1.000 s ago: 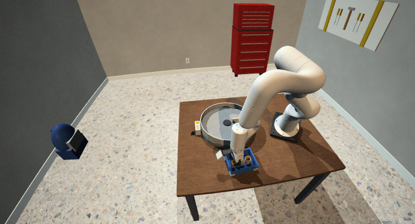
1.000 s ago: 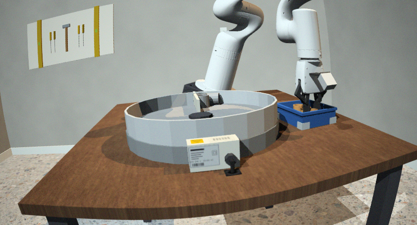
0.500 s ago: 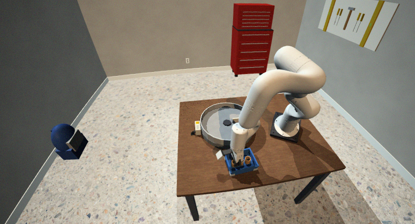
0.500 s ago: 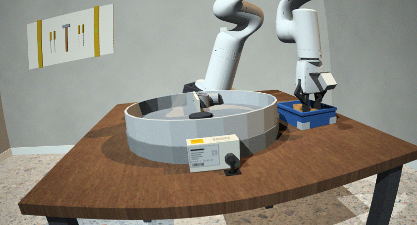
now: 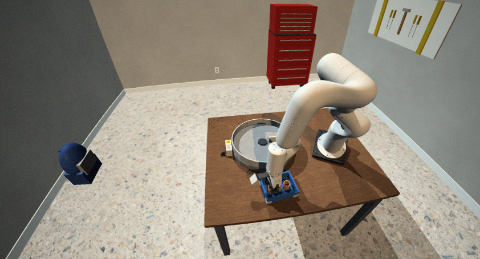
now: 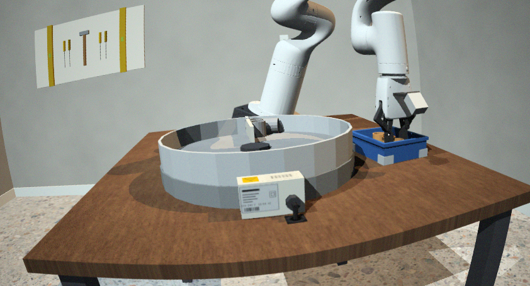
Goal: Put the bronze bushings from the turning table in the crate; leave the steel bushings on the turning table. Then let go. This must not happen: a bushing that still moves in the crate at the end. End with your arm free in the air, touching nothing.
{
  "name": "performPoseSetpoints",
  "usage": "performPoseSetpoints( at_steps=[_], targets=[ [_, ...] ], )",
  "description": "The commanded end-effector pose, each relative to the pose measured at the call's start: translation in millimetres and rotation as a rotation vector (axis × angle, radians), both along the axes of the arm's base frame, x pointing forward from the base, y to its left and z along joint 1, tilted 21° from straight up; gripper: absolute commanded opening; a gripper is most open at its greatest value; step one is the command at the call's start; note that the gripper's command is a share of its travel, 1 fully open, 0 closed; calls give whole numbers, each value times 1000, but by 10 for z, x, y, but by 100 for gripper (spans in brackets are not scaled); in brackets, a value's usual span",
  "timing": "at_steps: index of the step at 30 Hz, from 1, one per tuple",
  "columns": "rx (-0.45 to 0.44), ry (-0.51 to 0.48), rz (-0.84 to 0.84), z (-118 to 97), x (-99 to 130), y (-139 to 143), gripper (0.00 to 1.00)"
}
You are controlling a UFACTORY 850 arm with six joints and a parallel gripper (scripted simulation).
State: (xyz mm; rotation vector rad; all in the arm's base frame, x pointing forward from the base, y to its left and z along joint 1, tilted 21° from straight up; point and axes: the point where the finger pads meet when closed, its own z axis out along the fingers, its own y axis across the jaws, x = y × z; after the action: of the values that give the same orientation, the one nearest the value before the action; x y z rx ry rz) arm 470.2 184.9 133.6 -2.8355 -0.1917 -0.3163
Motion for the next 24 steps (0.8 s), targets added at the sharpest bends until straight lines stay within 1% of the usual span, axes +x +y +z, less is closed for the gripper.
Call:
performPoseSetpoints(
  at_steps=[1,12,16,21,23,24],
  targets=[
    [0,-1,0,6,6,1,48],
    [0,-1,0,40,-1,-10,48],
    [0,-1,0,116,-17,-33,48],
    [0,-1,0,275,-51,-83,48],
    [0,-1,0,275,-51,-83,48],
    [0,-1,0,314,-59,-95,48]
  ],
)
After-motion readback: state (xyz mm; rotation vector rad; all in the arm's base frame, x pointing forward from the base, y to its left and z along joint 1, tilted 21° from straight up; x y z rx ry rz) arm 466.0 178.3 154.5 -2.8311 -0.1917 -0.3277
